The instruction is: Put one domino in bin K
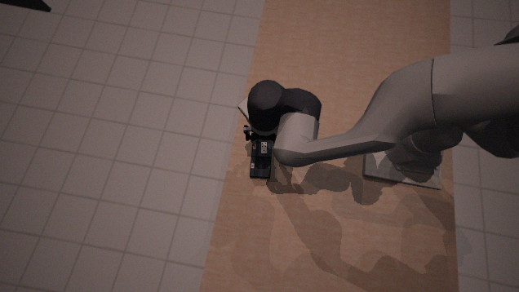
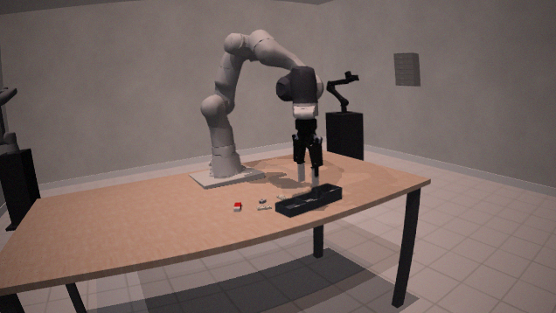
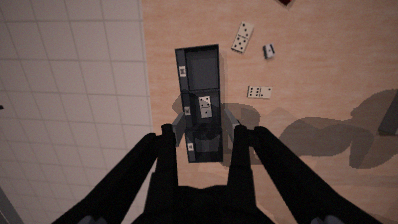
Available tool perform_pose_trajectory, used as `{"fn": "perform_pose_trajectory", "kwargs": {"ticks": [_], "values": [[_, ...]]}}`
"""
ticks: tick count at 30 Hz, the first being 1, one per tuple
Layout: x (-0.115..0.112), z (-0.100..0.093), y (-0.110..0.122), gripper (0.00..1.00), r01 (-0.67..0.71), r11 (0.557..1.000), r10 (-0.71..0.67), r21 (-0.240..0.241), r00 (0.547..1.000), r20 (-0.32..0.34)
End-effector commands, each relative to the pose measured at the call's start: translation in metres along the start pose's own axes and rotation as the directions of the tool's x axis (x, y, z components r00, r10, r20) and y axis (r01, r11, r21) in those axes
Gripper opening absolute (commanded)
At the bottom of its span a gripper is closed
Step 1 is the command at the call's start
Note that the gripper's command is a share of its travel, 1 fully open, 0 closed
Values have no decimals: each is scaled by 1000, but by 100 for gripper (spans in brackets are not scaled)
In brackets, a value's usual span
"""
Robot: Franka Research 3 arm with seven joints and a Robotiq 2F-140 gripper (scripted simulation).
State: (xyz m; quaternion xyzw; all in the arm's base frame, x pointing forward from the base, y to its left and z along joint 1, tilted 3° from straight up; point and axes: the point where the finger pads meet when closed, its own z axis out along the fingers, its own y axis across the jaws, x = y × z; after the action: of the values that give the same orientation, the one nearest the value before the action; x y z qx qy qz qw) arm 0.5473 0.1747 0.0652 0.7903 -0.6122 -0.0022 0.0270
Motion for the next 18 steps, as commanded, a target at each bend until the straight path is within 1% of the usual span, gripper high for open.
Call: {"fn": "perform_pose_trajectory", "kwargs": {"ticks": [1, 5, 7, 18], "values": [[0, -15, 1, 100, -8, 1000, 8, -3, 1000, -2], [0, -31, 1, 100, -8, 1000, 8, -3, 1000, -2], [0, -31, 1, 100, -8, 1000, 8, -3, 1000, -2], [0, -75, 1, 100, -8, 1000, 8, -3, 1000, -2]]}}
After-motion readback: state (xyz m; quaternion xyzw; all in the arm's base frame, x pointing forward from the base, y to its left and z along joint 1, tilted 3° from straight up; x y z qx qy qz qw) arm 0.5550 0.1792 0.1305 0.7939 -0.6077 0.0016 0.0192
